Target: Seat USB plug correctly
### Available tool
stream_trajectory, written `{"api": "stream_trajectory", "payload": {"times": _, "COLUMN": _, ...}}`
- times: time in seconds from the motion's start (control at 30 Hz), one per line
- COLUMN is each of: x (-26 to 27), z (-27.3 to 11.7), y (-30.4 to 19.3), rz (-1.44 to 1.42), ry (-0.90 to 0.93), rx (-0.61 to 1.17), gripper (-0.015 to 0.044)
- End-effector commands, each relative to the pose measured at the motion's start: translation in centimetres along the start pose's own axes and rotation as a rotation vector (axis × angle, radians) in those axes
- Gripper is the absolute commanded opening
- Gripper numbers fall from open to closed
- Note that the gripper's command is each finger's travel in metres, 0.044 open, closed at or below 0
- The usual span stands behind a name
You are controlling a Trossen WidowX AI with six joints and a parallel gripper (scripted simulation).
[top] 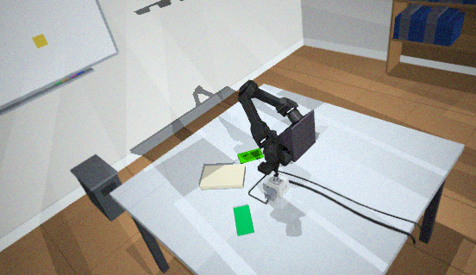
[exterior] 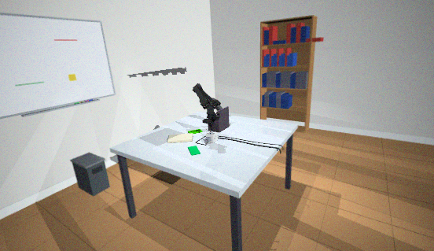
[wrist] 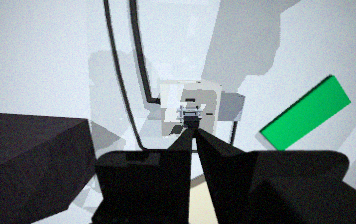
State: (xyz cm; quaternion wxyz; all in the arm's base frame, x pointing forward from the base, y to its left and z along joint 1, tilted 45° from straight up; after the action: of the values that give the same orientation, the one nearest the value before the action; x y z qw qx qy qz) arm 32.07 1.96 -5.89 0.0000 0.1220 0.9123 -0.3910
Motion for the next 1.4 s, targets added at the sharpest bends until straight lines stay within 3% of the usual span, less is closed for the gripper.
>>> {"api": "stream_trajectory", "payload": {"times": 0.0, "x": -0.05, "z": 0.05, "y": -0.01, "rz": 0.008, "ry": -0.004, "rx": 0.003, "gripper": 0.0000}}
{"api": "stream_trajectory", "payload": {"times": 1.37, "x": -0.08, "z": 0.55, "y": -0.15, "rz": 0.019, "ry": -0.006, "rx": 0.016, "gripper": 0.0000}}
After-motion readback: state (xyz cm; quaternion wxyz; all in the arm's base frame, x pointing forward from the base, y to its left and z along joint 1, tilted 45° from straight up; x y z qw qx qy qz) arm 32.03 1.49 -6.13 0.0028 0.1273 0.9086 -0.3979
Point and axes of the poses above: the point midway between the two fingers, 35 mm back from their tips, its own z axis out along the fingers, its own x axis across the jaws, y = z × x, the point moved 3 cm from there along -z, back along the fingers, and after that the axes turned 10 degrees about z, right-handed, at the moved point
